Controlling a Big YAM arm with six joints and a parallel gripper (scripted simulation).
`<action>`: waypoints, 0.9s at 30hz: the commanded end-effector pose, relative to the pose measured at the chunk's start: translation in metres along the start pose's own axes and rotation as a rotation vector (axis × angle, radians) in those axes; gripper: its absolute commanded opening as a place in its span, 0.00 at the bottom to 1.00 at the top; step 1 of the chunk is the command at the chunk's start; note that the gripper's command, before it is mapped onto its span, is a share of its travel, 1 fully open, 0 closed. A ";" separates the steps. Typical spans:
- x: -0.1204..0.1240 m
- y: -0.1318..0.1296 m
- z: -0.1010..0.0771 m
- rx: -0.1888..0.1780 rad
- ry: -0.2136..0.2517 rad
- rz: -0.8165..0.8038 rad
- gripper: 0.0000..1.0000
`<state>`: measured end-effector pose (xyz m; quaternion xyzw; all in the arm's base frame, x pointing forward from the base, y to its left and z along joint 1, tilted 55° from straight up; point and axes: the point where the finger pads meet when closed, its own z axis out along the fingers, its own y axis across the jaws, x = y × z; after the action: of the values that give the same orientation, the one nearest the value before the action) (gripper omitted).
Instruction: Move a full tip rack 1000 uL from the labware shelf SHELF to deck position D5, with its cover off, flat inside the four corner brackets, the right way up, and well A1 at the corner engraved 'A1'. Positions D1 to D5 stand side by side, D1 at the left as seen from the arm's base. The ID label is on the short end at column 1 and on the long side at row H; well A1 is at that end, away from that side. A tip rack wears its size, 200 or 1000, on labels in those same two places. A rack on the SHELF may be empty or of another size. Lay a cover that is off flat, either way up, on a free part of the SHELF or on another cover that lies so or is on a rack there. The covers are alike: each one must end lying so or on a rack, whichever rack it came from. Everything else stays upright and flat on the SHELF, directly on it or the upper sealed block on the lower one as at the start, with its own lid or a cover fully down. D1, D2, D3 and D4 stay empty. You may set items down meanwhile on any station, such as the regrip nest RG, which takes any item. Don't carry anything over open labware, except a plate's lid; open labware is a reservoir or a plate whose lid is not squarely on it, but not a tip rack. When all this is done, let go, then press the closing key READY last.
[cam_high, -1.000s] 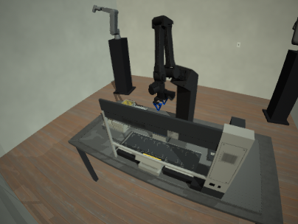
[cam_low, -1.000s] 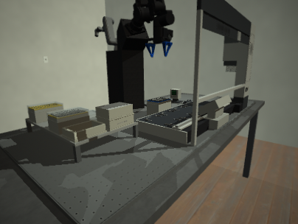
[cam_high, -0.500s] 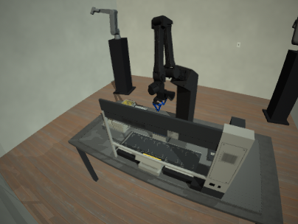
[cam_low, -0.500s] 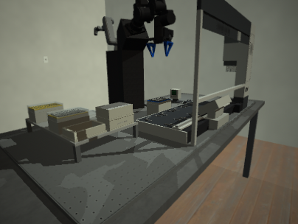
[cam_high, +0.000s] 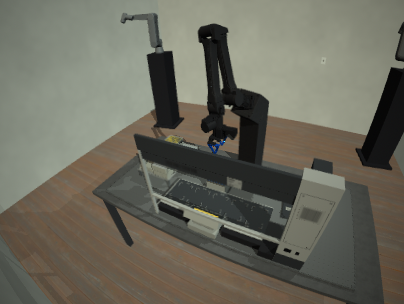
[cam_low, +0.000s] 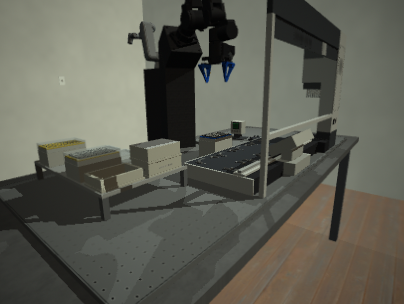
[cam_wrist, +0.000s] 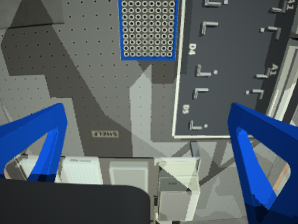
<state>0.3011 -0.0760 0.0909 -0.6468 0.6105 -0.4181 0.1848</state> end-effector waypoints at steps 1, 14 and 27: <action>0.005 -0.004 0.006 0.007 0.010 -0.008 1.00; 0.004 -0.002 0.025 0.005 0.009 -0.009 1.00; 0.004 -0.002 0.043 0.005 0.009 -0.009 1.00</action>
<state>0.3306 -0.0864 0.0699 -0.6463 0.6095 -0.4200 0.1855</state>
